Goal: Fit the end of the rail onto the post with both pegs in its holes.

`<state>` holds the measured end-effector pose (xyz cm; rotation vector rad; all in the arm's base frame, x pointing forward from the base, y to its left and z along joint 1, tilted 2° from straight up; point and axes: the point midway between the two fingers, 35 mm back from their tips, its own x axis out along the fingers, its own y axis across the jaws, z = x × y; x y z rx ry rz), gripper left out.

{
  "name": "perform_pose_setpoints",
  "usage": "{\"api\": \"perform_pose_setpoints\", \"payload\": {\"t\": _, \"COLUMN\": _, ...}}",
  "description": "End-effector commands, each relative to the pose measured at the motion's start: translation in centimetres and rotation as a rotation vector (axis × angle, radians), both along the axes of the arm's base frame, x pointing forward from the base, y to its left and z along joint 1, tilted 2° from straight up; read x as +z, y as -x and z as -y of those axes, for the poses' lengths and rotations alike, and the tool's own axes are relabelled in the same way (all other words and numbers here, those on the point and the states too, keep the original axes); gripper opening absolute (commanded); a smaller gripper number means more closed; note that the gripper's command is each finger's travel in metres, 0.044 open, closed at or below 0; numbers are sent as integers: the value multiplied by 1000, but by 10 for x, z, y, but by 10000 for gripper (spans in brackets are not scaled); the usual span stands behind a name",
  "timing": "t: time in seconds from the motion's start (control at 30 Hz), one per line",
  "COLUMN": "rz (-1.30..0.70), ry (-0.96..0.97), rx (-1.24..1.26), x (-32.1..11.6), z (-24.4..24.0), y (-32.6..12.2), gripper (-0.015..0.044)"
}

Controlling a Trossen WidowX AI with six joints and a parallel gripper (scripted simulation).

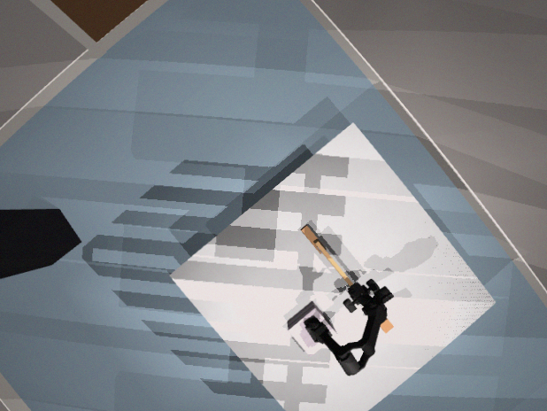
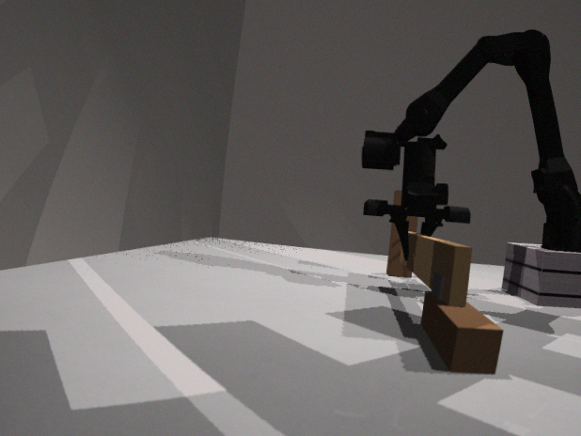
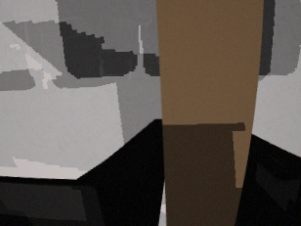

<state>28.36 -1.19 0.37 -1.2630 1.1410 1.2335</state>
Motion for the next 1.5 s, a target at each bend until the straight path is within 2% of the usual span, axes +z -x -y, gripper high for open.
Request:
{"api": "perform_pose_setpoints", "payload": {"t": 0.0, "rz": 15, "ry": -3, "rx": 1, "x": 6, "z": 0, "y": -4, "gripper": 0}}
{"api": "perform_pose_setpoints", "payload": {"t": 1.47, "rz": 14, "ry": -3, "rx": 1, "x": 2, "z": 0, "y": 0, "gripper": 0}}
